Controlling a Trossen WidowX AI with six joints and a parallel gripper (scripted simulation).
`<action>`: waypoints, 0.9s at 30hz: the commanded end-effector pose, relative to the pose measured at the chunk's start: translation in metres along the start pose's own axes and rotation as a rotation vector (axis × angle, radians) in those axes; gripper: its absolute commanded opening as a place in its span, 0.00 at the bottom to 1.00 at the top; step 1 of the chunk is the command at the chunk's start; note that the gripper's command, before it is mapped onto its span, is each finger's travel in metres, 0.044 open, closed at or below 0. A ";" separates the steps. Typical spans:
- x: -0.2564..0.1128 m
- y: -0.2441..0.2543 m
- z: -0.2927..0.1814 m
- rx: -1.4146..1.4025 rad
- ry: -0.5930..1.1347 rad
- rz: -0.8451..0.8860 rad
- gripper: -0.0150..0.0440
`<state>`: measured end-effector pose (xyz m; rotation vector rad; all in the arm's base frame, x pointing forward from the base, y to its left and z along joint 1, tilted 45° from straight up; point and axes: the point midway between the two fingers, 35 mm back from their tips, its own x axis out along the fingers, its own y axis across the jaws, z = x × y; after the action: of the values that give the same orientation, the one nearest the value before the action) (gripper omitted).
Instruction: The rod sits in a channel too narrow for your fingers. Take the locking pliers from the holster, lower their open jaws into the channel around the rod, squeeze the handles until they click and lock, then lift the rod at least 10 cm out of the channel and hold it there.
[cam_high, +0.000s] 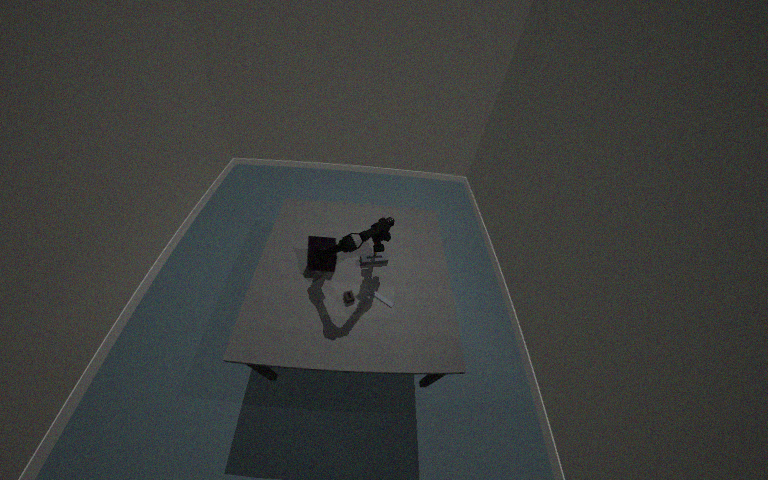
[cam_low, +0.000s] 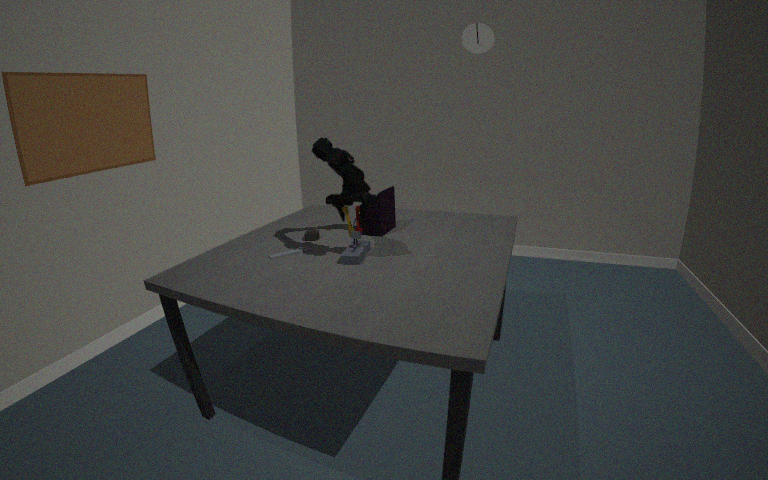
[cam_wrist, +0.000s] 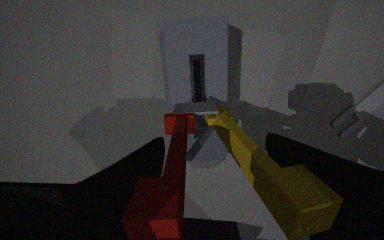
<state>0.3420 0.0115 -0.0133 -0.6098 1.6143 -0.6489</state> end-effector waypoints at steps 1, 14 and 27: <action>-0.001 0.000 -0.001 -0.006 0.001 0.003 0.80; 0.001 0.000 -0.003 -0.006 0.001 0.003 0.80; 0.008 0.001 -0.003 -0.006 0.001 0.003 0.80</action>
<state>0.3390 0.0076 -0.0168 -0.6050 1.6163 -0.6490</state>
